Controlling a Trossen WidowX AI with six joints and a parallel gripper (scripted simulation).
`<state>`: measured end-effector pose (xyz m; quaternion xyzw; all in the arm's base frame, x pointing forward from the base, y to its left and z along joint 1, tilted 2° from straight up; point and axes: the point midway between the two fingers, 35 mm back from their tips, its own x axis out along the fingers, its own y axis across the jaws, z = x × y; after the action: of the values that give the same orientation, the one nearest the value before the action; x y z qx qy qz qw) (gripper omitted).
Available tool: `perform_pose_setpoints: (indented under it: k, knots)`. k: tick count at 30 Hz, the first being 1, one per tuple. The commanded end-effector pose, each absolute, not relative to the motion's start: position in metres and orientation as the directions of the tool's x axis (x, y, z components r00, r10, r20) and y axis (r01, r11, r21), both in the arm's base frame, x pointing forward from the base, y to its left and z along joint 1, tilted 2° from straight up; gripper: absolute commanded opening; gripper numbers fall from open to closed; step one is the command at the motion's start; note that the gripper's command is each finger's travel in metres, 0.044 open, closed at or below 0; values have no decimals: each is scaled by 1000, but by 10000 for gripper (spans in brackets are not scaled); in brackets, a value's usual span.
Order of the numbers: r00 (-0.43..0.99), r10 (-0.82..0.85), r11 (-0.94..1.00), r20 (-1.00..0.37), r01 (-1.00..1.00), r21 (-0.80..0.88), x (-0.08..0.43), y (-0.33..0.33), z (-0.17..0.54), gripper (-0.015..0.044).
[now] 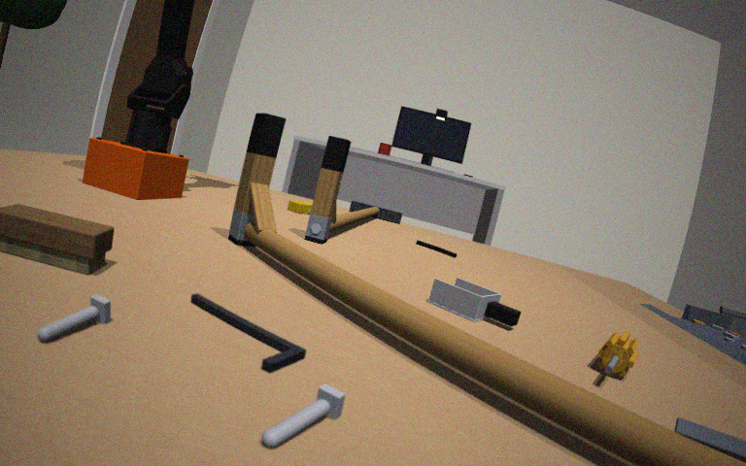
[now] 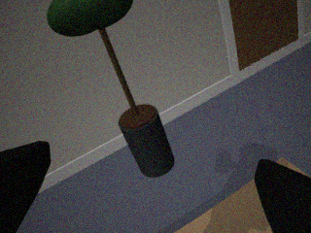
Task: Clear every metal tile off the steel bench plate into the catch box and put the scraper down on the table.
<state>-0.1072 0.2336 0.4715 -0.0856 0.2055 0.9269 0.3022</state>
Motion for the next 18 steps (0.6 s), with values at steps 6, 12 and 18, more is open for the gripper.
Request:
perform_pose_setpoints:
  k: [6,12,18]
  knots:
    - [-703,648,-630,-294,-711,310,-75,244,466,440]
    - [-631,715,-558,-300,-774,299,-54,249,463,440]
    - [-553,775,-479,-305,-829,287,-33,252,460,440]
